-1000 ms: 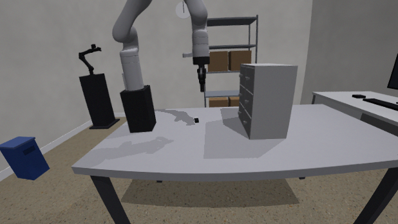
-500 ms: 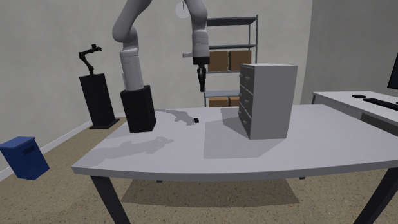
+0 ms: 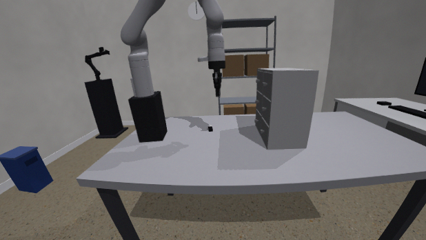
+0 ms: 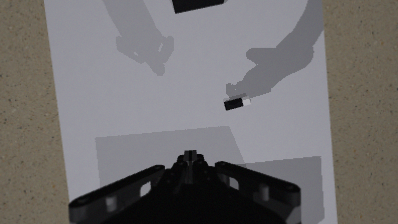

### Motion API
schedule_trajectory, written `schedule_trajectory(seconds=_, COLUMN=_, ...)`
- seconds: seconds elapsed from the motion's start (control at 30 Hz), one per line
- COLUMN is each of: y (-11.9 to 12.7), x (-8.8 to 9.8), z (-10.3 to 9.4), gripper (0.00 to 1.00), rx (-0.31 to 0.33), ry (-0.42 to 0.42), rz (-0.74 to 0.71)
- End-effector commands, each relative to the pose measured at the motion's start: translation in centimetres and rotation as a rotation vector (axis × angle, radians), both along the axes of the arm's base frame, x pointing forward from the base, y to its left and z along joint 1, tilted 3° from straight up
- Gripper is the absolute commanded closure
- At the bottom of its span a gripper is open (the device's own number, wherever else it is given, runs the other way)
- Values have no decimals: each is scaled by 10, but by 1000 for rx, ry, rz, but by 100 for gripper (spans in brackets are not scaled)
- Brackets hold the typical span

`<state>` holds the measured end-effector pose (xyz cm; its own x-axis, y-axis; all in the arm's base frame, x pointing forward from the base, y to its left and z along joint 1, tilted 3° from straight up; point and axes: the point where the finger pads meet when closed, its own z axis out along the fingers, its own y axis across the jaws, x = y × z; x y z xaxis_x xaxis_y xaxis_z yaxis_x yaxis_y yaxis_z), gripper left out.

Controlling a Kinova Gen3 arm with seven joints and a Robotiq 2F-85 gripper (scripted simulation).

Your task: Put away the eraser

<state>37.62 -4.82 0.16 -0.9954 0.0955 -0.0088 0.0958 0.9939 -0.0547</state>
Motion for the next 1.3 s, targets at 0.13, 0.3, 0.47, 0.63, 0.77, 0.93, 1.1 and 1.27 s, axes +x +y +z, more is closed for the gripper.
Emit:
schedule_trajectory(seconds=0.13, y=69, x=11, z=-3, gripper=100, rx=-2, ry=0, rz=46)
schedule_trajectory(seconds=0.3, y=87, x=13, z=-4, gripper=100, rx=-2, ry=0, rz=46)
schedule_trajectory(seconds=0.47, y=100, x=15, z=-5, gripper=100, rx=-2, ry=0, rz=46)
schedule_trajectory(seconds=0.63, y=101, x=15, z=-5, gripper=100, rx=-2, ry=0, rz=46)
schedule_trajectory(seconds=0.77, y=101, x=16, z=-6, gripper=100, rx=-2, ry=-4, rz=46)
schedule_trajectory(seconds=0.93, y=101, x=16, z=-7, gripper=100, rx=-3, ry=-11, rz=47)
schedule_trajectory(seconds=1.1, y=100, x=19, z=-9, gripper=100, rx=-5, ry=-35, rz=48)
schedule_trajectory(seconds=1.27, y=100, x=22, z=-14, gripper=100, rx=-7, ry=-74, rz=50)
